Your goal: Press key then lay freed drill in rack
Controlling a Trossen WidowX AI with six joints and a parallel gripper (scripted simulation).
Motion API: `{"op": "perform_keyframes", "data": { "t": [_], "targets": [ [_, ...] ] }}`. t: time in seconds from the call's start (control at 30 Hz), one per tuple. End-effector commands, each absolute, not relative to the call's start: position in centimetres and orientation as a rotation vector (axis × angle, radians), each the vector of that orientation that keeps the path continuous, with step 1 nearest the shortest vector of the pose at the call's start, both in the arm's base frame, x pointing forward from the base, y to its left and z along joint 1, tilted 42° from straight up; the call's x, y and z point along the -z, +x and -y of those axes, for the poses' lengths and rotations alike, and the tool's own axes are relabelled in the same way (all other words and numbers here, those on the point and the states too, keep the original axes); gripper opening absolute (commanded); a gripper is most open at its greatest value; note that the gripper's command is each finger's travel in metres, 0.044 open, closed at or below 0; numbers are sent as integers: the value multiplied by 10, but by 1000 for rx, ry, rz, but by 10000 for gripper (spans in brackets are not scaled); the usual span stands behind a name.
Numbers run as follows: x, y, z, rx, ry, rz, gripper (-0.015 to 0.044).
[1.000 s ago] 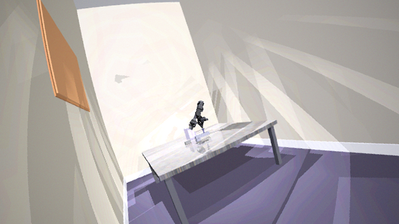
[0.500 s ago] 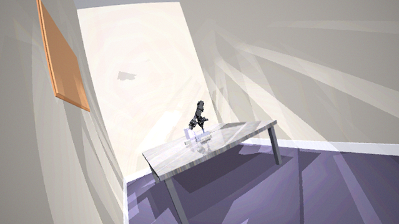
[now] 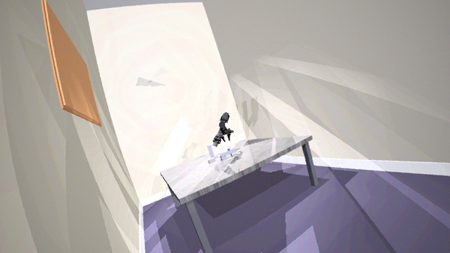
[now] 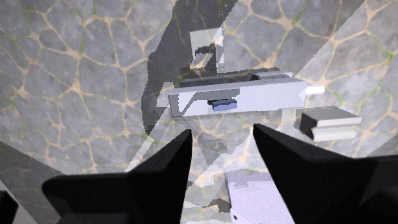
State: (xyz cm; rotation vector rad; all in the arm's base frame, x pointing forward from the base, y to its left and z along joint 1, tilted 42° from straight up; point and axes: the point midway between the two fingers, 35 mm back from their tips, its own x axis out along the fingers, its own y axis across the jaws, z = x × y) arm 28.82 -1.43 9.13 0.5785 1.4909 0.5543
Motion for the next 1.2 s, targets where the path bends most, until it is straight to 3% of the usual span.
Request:
{"op": "perform_keyframes", "data": {
  "t": [0.0,0.13,0.47,0.8,1.17],
  "targets": [
    [-100,286,24,-557,580,-1504,341],
    [-69,293,32,-689,408,-1415,440],
    [27,292,66,-1214,-269,-1001,440],
    [79,281,76,-1454,-643,-685,440],
    [81,281,76,-1461,-654,-674,440]
  ]
}}
